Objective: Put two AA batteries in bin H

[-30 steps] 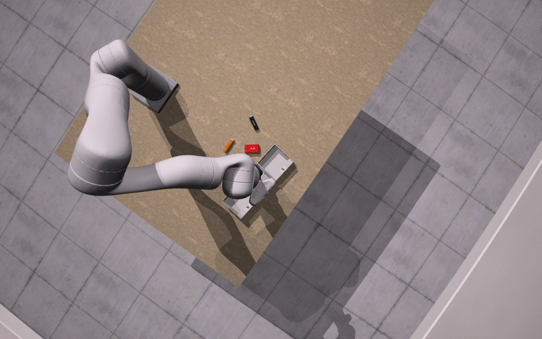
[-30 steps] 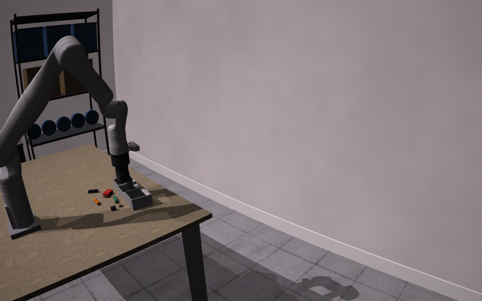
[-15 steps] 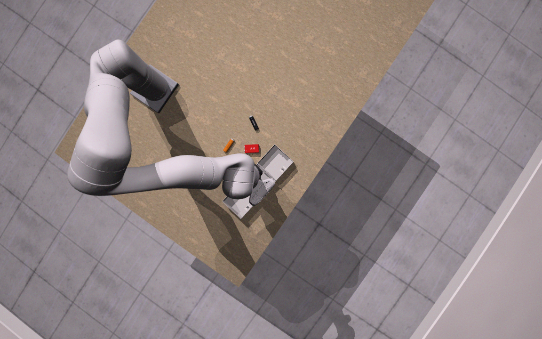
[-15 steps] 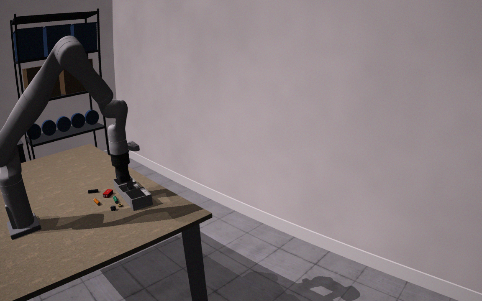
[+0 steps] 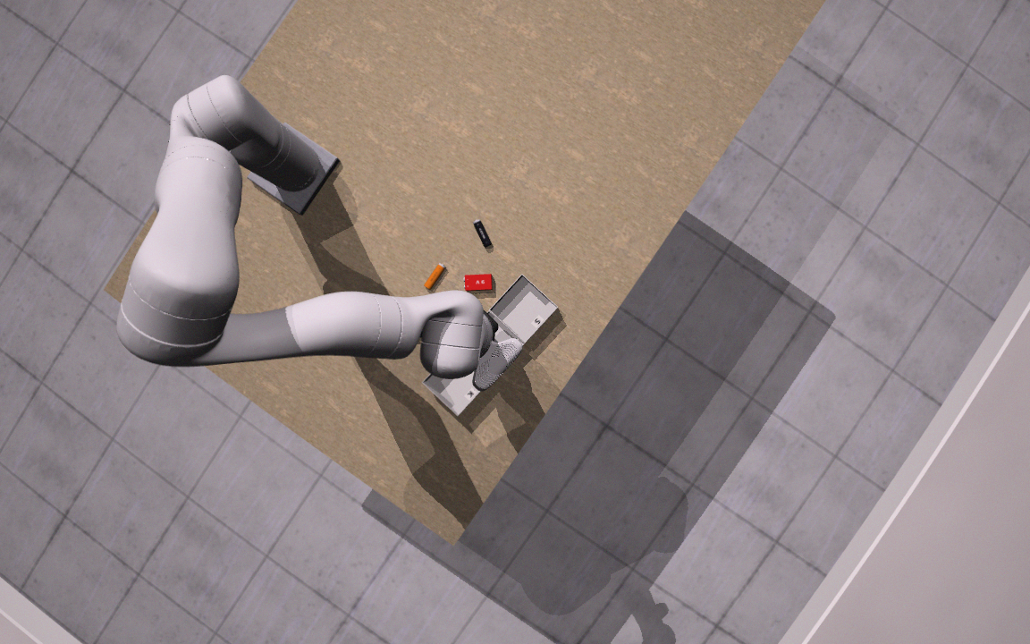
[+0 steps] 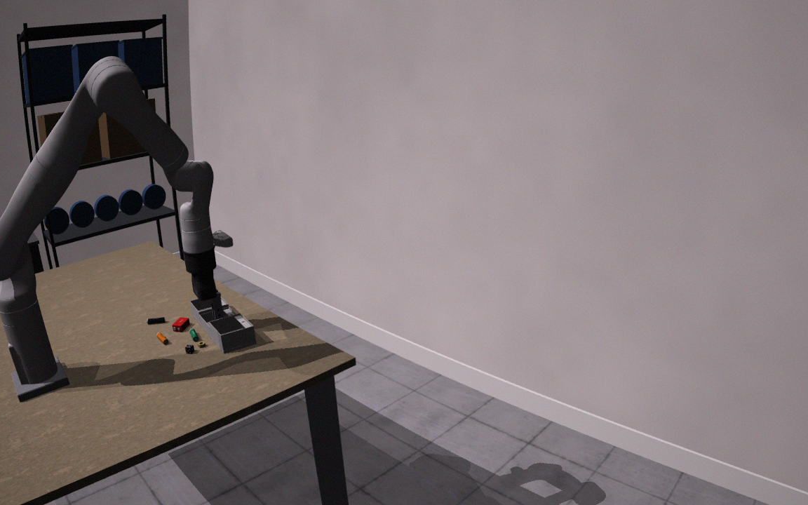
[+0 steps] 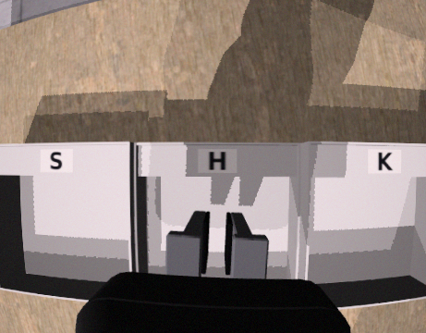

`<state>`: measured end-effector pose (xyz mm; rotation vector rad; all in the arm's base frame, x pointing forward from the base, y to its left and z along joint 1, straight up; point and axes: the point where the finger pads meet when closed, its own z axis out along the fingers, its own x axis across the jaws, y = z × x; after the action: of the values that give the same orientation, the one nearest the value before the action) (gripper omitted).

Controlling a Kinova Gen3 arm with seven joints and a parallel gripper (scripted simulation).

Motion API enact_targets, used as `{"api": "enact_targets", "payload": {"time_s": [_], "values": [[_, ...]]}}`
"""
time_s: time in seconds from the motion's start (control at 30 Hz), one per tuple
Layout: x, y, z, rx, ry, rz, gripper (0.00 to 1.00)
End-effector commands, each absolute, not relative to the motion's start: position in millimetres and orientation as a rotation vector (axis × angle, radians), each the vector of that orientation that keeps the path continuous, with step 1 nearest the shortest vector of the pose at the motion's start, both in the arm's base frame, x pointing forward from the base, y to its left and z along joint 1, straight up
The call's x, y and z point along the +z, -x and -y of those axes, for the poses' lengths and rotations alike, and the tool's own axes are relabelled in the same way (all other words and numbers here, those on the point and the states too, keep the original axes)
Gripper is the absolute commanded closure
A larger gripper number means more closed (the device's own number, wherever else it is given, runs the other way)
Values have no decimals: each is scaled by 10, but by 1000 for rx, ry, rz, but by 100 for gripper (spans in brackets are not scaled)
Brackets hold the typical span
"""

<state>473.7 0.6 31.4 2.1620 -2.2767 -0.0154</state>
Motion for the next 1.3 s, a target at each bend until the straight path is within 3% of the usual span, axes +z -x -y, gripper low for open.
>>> {"api": "enact_targets", "payload": {"time_s": [0.0, 0.8, 1.27], "values": [[376, -4761, 8, -5, -2162, 2282, 69], [757, -4762, -40, -5, -2162, 2282, 69], [760, -4769, -741, -5, -2162, 2283, 69]]}}
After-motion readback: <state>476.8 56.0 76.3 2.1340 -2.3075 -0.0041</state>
